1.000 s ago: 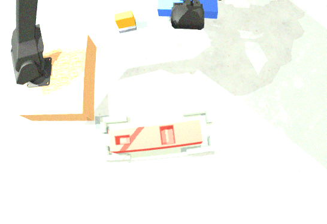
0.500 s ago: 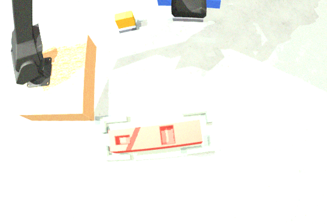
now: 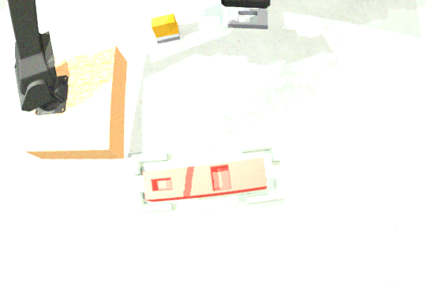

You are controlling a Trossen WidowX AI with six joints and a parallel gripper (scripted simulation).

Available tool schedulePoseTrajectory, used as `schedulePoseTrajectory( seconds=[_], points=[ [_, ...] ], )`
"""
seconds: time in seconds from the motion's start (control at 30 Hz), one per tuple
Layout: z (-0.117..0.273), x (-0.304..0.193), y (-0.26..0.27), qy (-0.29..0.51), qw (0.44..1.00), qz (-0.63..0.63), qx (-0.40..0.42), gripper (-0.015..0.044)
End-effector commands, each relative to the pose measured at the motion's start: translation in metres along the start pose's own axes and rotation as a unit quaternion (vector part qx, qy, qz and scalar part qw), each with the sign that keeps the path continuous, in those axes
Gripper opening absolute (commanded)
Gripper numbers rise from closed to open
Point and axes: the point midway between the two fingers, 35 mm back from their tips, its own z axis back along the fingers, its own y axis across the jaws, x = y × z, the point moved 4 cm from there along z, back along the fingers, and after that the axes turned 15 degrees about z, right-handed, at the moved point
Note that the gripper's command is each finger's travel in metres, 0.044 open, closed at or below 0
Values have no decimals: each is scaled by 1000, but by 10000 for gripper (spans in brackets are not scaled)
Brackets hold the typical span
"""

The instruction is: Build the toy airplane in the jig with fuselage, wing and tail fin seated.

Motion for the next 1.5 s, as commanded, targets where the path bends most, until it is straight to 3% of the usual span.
schedulePoseTrajectory(
  seconds=[0.0, 1.47],
  points=[
    [14, -1, 0, -3, 1000, 2, 1, 0],
    [-4, -17, -131, -6, 955, -298, -5, 0]
  ],
)
